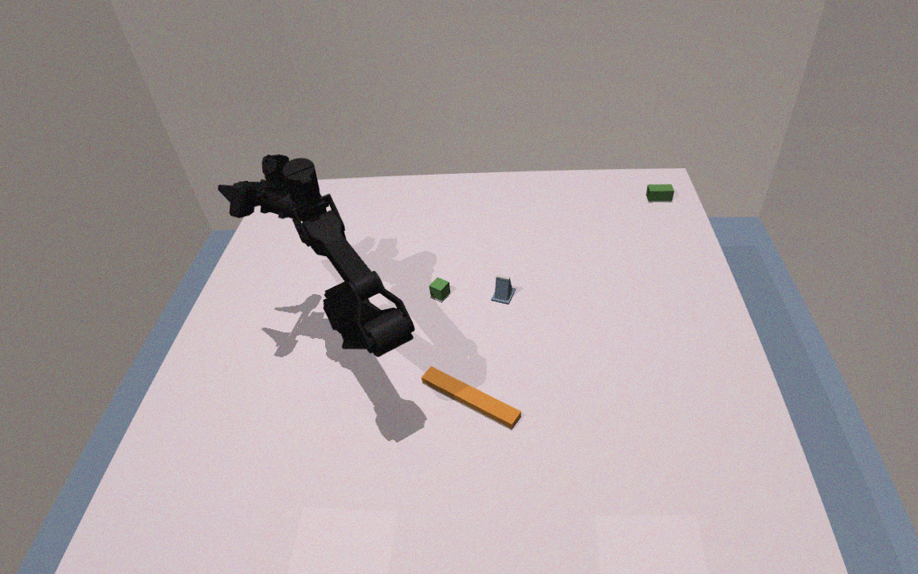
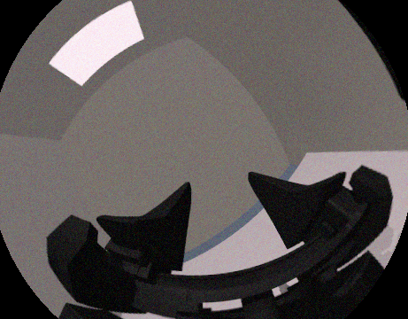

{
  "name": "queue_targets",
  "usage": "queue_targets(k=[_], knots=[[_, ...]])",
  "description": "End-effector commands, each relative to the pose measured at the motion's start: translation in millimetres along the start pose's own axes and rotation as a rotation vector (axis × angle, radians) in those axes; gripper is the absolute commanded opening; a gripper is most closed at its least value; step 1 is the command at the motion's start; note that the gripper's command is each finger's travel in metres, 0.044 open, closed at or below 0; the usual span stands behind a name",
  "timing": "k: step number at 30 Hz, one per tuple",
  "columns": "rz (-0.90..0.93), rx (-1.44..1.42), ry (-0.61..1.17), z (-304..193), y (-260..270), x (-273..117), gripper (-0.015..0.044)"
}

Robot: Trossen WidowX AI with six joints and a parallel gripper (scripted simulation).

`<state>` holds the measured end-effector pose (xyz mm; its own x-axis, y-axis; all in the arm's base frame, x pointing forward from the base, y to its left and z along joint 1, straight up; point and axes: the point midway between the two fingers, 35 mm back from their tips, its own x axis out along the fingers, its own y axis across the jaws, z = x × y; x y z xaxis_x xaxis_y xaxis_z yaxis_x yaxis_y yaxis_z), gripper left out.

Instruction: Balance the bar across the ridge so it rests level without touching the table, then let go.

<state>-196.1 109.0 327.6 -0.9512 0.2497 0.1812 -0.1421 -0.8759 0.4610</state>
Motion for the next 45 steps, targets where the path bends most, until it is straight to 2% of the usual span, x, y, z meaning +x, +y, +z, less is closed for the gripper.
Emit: queue_targets(k=[1, 21, 45], knots=[[-0.073, -0.003, -0.013, 5.8, -15.4, -0.6, 0.0315], [-0.478, 0.018, -0.075, 35.3, -101.2, -27.7, 0.0315], [-0.929, 0.127, -0.195, 66.7, -176.7, -100.7, 0.0315]])
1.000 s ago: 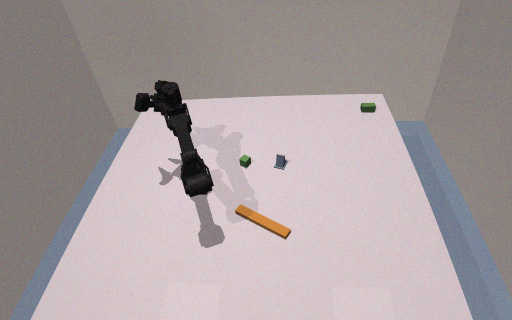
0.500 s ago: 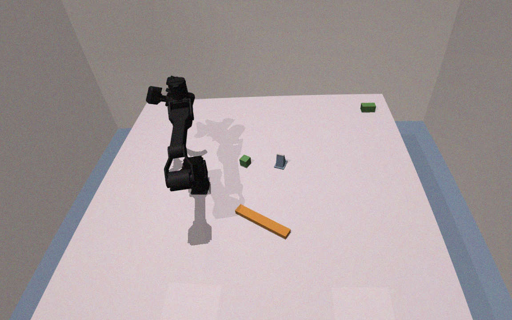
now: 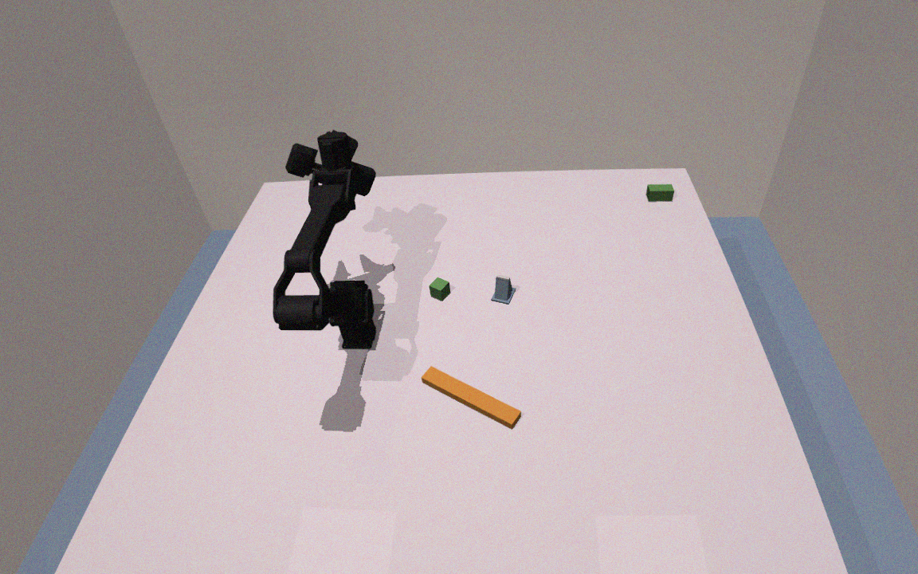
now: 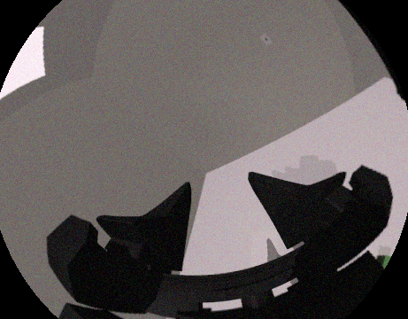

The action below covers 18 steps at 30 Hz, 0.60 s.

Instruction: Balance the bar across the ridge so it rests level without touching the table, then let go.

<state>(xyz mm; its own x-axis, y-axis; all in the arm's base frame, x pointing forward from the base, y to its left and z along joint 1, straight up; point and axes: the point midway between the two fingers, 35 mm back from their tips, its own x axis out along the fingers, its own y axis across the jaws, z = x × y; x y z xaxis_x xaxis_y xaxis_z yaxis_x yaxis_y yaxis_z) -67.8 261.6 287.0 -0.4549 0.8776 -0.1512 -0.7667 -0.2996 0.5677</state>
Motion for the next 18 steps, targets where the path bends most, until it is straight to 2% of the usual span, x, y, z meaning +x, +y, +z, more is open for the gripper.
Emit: queue_targets(k=[1, 18], knots=[[-0.070, 0.031, -0.017, 7.3, -15.1, -1.0, 0.0315], [-0.386, 0.094, -0.058, 30.9, -94.1, -20.2, 0.0315]])
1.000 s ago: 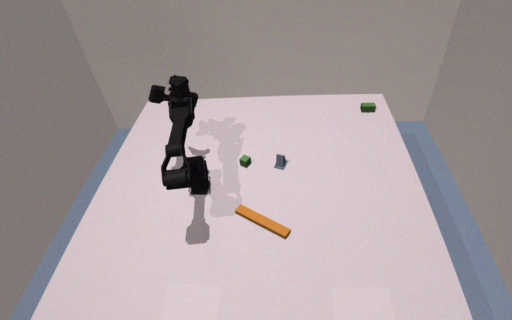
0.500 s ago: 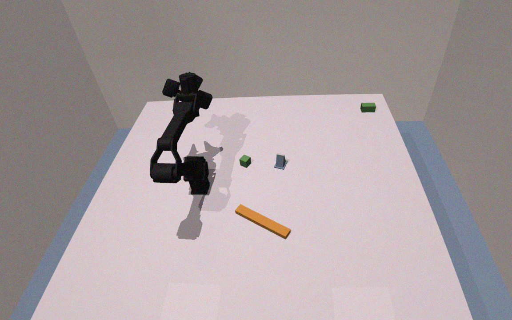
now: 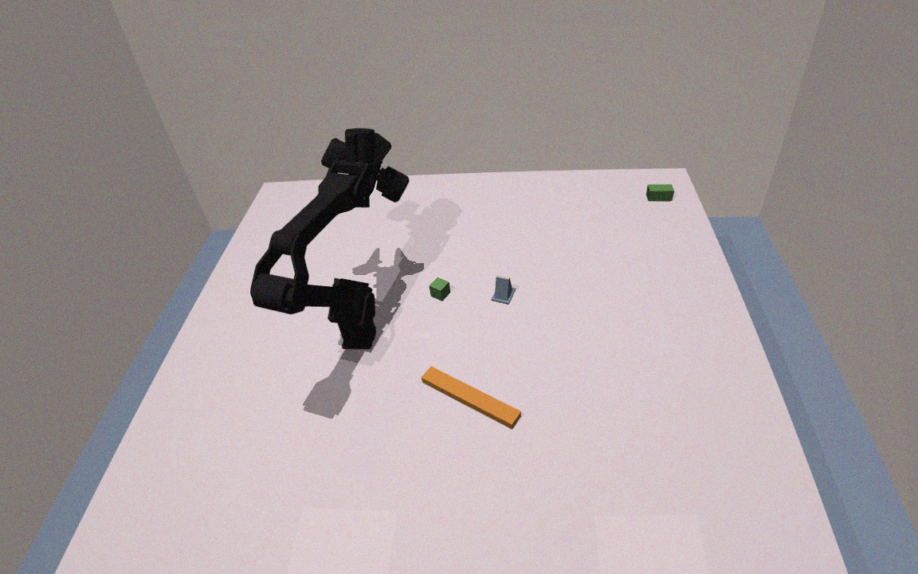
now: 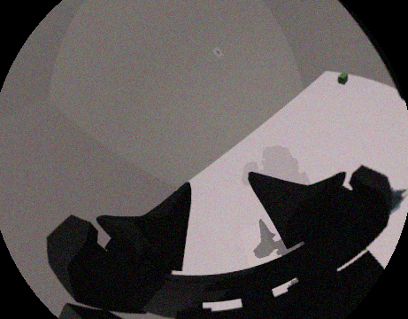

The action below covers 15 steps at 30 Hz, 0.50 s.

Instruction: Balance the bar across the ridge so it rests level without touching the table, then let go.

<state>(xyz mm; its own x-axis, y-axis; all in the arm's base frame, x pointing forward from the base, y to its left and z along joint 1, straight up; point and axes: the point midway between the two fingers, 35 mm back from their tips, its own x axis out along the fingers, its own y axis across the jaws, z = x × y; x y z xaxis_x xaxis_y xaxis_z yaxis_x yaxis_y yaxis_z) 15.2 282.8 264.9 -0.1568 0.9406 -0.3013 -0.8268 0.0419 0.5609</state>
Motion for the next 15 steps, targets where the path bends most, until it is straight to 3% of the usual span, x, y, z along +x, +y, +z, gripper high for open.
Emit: queue_targets(k=[1, 15], knots=[[-0.067, 0.011, -0.008, 6.1, -16.9, -0.4, 0.0315], [-0.319, 0.085, -0.026, 24.4, -84.4, -13.5, 0.0315]])
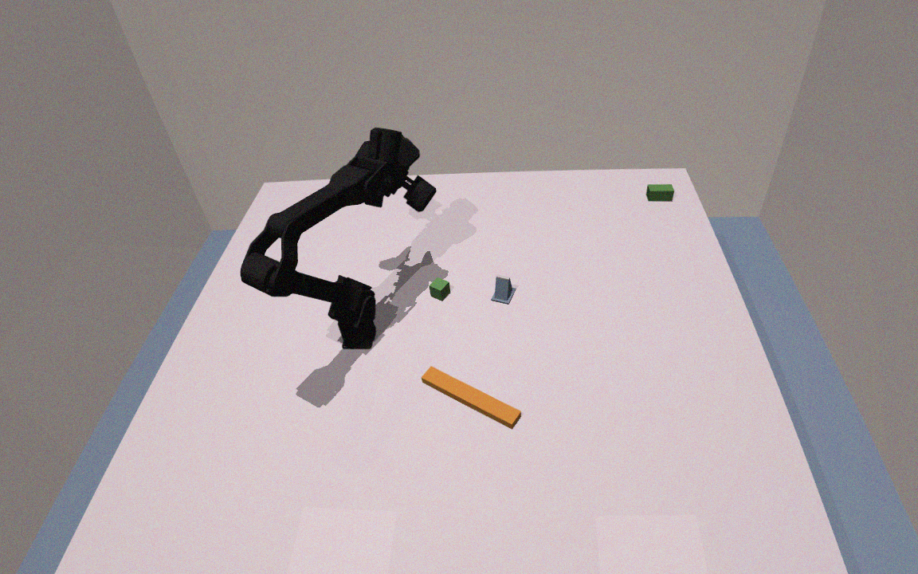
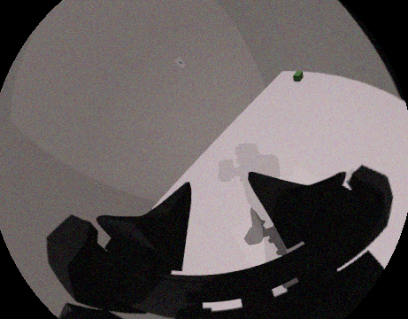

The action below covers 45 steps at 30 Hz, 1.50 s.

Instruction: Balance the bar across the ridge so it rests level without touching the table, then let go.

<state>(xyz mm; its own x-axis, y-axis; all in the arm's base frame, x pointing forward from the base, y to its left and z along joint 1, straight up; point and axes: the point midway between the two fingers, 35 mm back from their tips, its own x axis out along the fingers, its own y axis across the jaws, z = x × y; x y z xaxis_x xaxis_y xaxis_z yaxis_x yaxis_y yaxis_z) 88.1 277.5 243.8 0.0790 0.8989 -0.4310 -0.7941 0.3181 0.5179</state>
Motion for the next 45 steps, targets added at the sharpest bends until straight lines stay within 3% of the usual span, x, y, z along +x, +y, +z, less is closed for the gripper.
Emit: queue_targets(k=[1, 22, 45], knots=[[-0.063, 0.015, -0.004, 5.6, -17.1, -0.4, 0.0315], [-0.408, 0.160, -0.009, 24.9, -119.0, -24.5, 0.0315], [-0.749, 0.379, 0.040, 15.0, -218.7, -86.3, 0.0315]])
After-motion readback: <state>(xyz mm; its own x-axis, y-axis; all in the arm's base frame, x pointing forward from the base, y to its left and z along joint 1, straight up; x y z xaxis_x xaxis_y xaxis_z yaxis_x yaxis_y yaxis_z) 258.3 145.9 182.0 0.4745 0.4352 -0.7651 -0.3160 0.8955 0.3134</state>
